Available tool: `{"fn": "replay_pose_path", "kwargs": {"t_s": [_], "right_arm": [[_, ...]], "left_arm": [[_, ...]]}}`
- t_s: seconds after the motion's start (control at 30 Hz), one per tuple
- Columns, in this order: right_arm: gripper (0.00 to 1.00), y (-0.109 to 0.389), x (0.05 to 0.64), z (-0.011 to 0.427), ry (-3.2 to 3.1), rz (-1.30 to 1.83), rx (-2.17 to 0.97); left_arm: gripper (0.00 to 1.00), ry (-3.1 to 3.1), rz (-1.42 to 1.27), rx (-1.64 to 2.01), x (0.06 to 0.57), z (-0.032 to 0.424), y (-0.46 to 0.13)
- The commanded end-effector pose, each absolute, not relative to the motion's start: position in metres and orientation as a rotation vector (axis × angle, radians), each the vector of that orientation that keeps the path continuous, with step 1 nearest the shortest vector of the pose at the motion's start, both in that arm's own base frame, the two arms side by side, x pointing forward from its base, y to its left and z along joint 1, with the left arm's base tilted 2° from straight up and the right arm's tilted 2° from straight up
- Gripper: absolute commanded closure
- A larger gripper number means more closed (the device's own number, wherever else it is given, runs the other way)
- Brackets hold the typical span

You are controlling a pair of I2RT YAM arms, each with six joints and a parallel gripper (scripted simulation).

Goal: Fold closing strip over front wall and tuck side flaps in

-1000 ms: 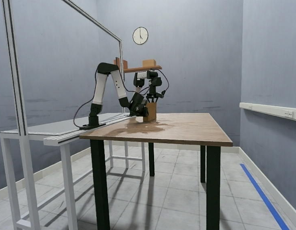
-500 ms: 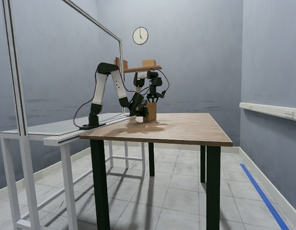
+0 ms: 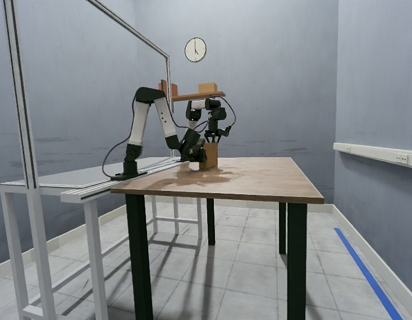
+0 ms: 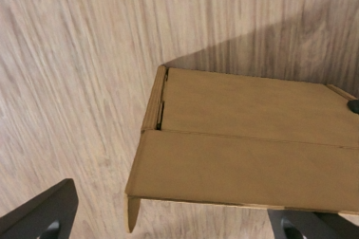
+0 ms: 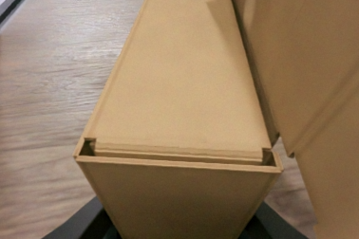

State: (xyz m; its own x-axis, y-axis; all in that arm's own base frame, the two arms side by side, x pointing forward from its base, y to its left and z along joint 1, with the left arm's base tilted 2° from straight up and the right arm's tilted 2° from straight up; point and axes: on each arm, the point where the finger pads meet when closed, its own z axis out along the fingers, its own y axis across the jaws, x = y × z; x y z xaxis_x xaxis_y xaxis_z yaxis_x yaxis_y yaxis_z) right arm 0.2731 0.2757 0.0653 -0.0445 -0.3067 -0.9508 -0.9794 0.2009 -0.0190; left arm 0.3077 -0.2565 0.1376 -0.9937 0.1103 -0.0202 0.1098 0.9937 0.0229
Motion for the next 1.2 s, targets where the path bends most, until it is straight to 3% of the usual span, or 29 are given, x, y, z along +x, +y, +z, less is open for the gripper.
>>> {"fn": "replay_pose_path", "kwargs": {"t_s": [0.0,1.17], "right_arm": [[0.55,0.278,0.274,0.070,1.514,0.898,-1.274],[0.55,0.278,0.274,0.070,1.514,0.898,-1.274]], "left_arm": [[0.16,3.064,-0.029,0.172,0.311,0.155,-0.257],[0.16,3.064,-0.026,0.171,0.313,0.154,-0.245]]}}
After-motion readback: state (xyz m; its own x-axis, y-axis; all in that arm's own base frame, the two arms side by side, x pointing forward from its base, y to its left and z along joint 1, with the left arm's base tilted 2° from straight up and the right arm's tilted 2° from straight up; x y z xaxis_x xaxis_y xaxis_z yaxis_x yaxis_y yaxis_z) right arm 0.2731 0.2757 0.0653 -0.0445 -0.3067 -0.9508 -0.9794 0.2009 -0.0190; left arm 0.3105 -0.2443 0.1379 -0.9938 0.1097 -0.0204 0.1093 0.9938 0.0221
